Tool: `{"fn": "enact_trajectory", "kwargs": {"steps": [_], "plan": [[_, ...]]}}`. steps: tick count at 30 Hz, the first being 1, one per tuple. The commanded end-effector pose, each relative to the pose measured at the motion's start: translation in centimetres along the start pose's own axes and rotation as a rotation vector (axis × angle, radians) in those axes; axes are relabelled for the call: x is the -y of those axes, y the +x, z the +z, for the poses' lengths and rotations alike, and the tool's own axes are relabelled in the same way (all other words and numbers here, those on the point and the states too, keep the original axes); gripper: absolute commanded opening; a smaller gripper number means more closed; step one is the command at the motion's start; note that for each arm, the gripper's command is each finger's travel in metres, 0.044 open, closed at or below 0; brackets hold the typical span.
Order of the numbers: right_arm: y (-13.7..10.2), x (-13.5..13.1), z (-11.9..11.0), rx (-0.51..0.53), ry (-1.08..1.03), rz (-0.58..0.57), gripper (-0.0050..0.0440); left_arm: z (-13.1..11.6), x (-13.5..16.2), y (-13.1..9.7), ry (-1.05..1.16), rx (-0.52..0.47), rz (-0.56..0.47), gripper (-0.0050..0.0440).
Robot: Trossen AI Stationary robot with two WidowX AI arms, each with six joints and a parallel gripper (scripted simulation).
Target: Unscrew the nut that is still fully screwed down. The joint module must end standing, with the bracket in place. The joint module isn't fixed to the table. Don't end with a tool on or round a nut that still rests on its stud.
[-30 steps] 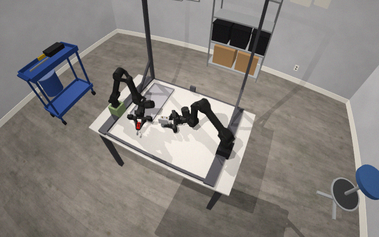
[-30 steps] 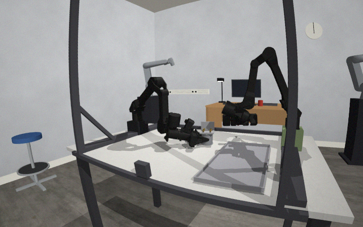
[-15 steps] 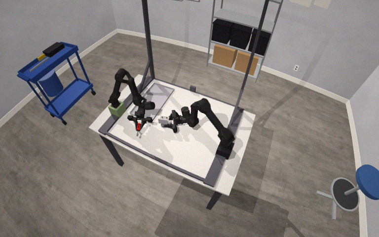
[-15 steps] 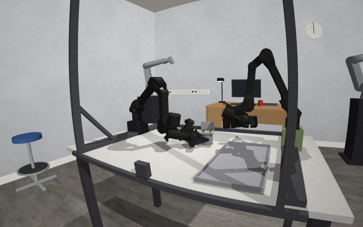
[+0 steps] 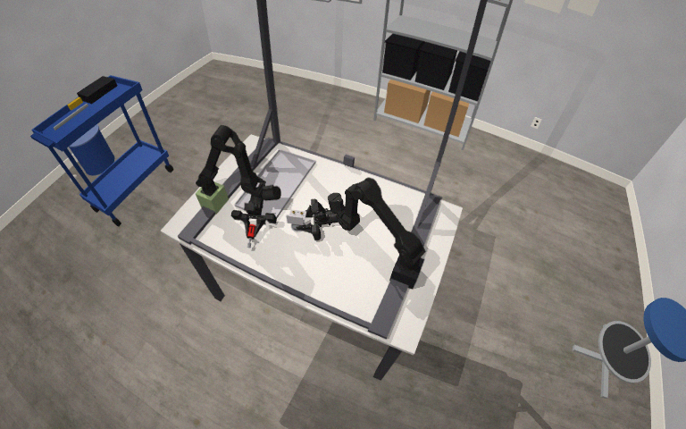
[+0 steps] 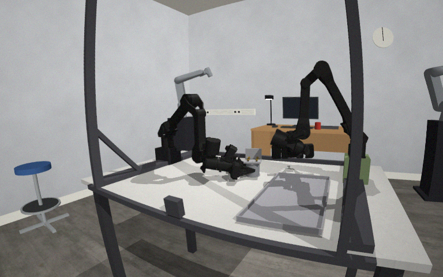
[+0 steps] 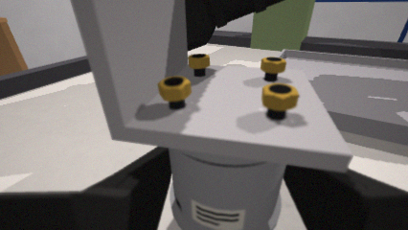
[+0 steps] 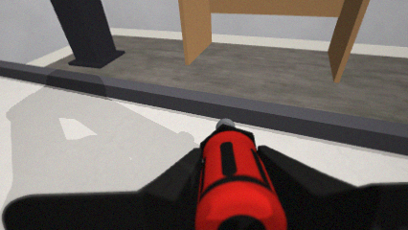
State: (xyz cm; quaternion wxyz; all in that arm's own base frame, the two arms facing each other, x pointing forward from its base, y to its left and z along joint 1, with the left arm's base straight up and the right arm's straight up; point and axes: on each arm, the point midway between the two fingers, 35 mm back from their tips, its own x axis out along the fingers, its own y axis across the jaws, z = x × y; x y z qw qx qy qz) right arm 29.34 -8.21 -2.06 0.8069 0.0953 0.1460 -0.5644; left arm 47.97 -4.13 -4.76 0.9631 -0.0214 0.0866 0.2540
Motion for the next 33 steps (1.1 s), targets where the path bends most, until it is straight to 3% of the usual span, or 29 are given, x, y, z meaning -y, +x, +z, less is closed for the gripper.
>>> {"fn": "enact_trajectory", "kwargs": {"steps": [1, 33], "plan": [[0.0, -0.4, 0.1, 0.011, 0.017, 0.006, 0.0130, 1.6, 0.4, 0.3, -0.027, 0.027, -0.003, 0.0245], [0.8, -0.6, -2.0, 0.006, 0.018, 0.009, 0.0130, 1.6, 0.4, 0.3, -0.027, 0.027, -0.003, 0.0245]]}}
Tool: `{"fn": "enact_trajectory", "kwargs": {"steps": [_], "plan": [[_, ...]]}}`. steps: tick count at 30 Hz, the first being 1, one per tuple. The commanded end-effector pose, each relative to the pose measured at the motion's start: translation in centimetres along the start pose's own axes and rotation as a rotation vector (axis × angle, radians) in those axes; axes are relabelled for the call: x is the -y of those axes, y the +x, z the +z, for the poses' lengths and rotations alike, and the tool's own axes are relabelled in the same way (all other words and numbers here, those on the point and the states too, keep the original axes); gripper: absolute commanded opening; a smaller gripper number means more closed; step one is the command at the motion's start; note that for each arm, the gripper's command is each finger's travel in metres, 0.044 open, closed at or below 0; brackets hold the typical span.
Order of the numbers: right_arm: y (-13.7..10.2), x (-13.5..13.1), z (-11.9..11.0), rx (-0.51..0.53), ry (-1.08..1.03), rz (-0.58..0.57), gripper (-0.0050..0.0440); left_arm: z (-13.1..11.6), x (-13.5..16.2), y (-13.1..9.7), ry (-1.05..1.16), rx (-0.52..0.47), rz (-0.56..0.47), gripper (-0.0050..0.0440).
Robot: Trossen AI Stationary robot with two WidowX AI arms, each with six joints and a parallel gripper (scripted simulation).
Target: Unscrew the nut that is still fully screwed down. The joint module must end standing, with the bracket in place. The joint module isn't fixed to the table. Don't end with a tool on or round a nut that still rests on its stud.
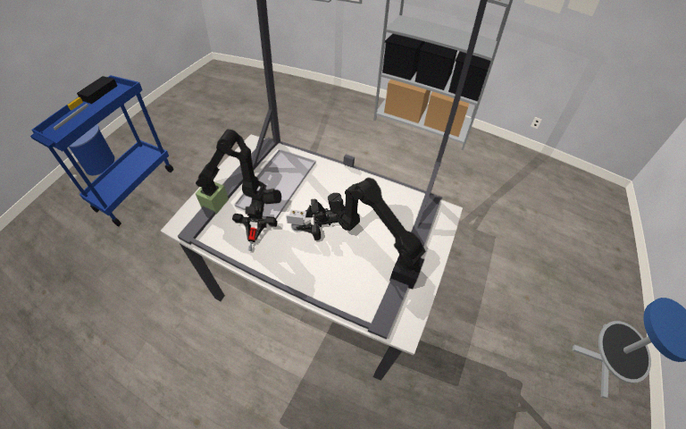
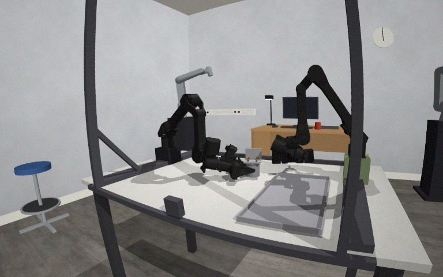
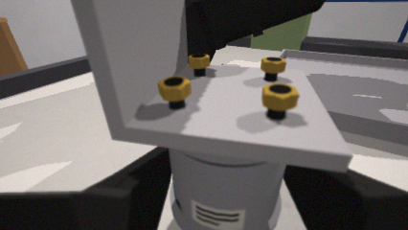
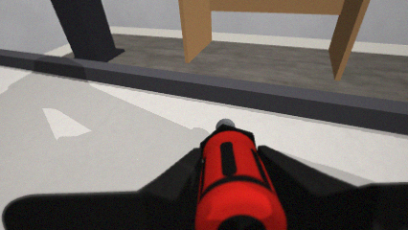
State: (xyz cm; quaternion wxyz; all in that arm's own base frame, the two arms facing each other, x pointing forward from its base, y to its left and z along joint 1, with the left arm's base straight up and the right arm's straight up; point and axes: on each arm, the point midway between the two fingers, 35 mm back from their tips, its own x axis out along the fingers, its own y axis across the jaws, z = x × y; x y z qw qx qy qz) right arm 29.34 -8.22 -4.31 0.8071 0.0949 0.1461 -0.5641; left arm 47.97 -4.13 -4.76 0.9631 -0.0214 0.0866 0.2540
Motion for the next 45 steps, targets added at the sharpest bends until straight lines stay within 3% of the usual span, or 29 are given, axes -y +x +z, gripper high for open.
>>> {"fn": "enact_trajectory", "kwargs": {"steps": [1, 45], "plan": [[0.1, -0.6, 0.0, 0.005, 0.019, 0.008, 0.0130, 1.6, 0.4, 0.3, -0.027, 0.027, -0.003, 0.0245], [0.5, -0.5, -0.8, 0.006, 0.025, 0.006, 0.0130, 1.6, 0.4, 0.3, -0.027, 0.027, -0.003, 0.0245]]}}
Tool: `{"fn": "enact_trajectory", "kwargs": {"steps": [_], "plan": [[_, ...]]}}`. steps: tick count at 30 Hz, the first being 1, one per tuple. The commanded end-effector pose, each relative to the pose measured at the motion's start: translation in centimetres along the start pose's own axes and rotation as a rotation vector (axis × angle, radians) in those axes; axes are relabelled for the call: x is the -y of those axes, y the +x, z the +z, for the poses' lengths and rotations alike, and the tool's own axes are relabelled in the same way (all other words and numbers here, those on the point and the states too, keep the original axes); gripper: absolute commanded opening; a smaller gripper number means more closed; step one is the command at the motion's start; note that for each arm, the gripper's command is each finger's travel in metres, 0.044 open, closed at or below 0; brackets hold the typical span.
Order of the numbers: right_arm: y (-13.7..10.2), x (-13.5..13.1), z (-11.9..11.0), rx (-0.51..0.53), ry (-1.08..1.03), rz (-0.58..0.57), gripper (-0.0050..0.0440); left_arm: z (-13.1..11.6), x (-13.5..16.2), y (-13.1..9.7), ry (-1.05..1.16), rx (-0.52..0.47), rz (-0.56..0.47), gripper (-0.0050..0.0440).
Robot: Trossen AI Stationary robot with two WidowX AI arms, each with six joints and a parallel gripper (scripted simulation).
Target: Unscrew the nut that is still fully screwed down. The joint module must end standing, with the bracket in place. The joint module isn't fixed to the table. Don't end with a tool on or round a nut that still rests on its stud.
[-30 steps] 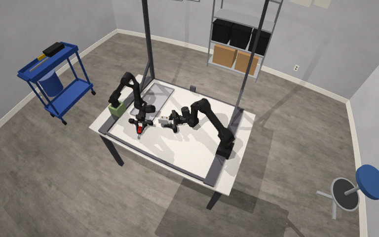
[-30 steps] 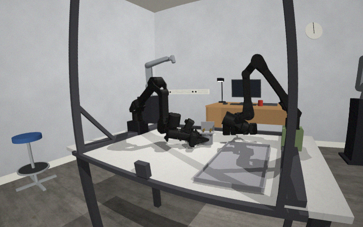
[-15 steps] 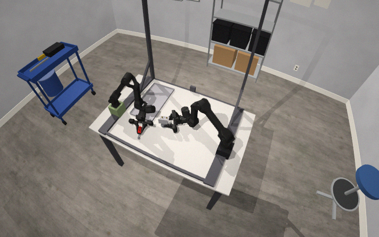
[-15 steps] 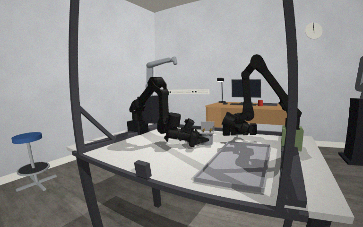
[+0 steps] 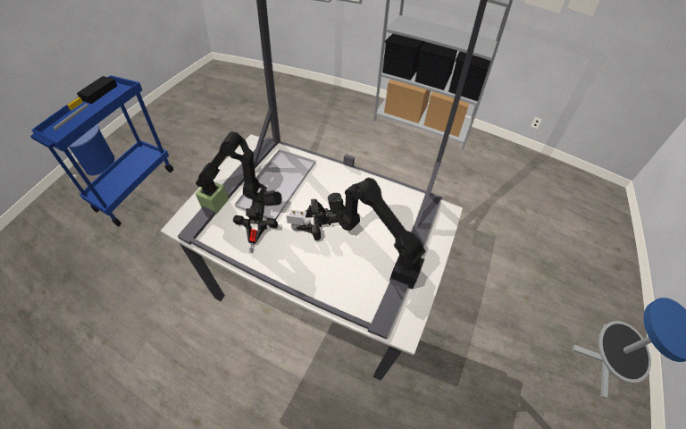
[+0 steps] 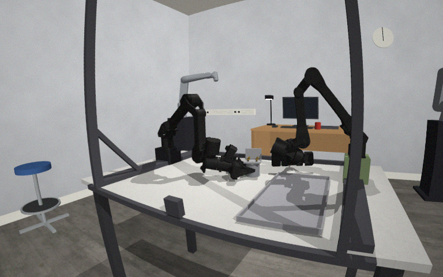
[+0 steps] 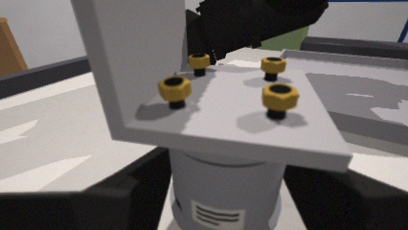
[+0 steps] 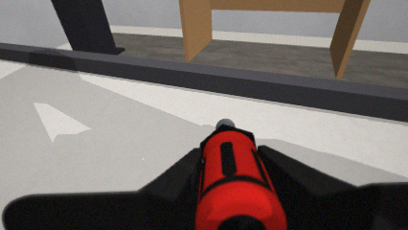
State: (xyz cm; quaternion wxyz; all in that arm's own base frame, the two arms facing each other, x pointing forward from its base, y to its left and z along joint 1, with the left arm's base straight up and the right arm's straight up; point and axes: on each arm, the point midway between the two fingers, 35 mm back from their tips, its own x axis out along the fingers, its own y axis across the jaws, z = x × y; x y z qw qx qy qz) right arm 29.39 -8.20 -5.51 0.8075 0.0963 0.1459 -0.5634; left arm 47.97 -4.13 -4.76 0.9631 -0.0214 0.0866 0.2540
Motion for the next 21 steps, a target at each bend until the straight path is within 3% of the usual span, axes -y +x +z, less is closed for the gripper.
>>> {"fn": "enact_trajectory", "kwargs": {"steps": [1, 21], "plan": [[0.07, -0.46, 0.23, 0.007, 0.023, 0.003, 0.0130, 1.57, 0.42, 0.34, -0.027, 0.027, -0.003, 0.0245], [0.28, -0.47, -0.32, 0.008, 0.024, 0.003, 0.0130, 1.57, 0.42, 0.34, -0.027, 0.027, -0.003, 0.0245]]}}
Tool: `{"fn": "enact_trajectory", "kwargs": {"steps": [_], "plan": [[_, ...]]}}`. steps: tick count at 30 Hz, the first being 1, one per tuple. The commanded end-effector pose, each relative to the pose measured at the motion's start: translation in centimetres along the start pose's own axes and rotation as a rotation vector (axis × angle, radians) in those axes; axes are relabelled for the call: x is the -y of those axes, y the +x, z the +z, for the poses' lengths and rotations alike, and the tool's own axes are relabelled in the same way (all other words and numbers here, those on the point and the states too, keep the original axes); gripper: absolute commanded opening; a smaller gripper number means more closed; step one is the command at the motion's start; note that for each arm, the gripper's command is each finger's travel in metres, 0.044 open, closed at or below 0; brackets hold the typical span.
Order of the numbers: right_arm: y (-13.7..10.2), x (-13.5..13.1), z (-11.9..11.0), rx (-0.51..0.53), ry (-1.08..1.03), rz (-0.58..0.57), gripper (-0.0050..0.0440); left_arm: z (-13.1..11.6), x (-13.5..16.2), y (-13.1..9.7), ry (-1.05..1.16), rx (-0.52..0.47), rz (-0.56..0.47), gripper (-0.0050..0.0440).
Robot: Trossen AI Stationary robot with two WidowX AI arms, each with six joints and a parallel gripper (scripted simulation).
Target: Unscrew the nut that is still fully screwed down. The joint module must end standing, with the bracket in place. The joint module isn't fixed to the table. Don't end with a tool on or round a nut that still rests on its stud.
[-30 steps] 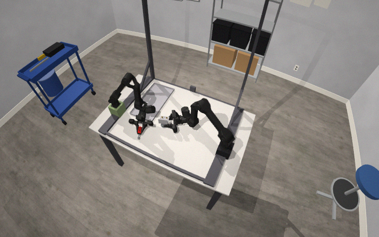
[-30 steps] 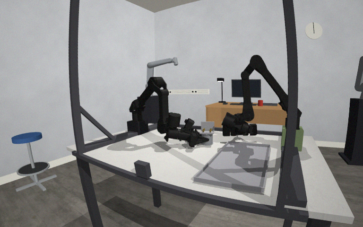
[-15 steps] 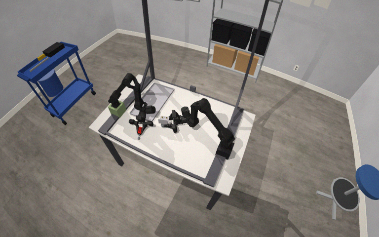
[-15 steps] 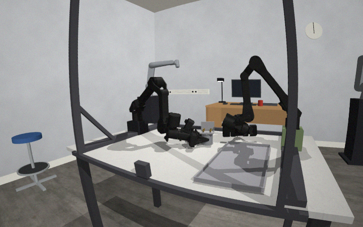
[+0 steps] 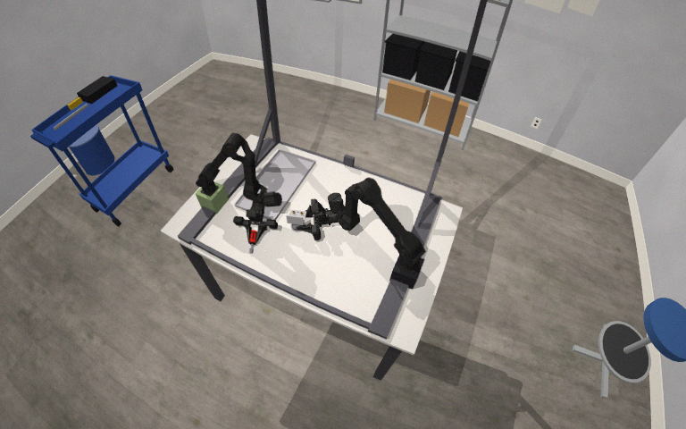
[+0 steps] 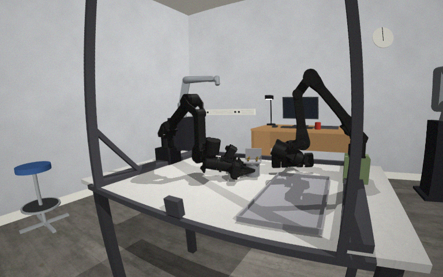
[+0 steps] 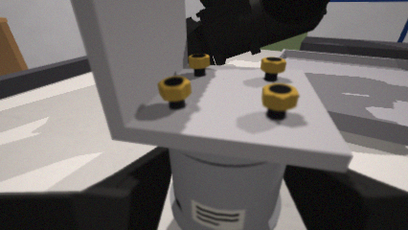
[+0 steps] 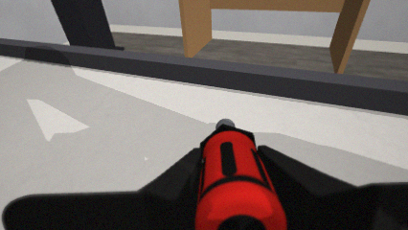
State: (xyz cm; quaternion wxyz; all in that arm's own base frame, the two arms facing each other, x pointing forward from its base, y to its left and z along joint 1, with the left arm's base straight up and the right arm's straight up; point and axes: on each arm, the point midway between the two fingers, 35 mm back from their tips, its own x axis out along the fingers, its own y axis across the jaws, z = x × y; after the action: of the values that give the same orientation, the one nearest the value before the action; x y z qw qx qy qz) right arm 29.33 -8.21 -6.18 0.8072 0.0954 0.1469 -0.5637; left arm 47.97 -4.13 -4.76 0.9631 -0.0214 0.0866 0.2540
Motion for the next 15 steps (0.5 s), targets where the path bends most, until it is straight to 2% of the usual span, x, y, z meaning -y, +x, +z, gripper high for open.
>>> {"fn": "enact_trajectory", "kwargs": {"steps": [1, 15], "plan": [[0.07, -0.52, 0.27, 0.008, 0.027, 0.004, 0.0130, 1.57, 0.42, 0.34, -0.027, 0.027, -0.003, 0.0245], [0.20, -0.54, -0.16, 0.001, 0.026, 0.007, 0.0130, 1.57, 0.42, 0.34, -0.027, 0.027, -0.003, 0.0245]]}}
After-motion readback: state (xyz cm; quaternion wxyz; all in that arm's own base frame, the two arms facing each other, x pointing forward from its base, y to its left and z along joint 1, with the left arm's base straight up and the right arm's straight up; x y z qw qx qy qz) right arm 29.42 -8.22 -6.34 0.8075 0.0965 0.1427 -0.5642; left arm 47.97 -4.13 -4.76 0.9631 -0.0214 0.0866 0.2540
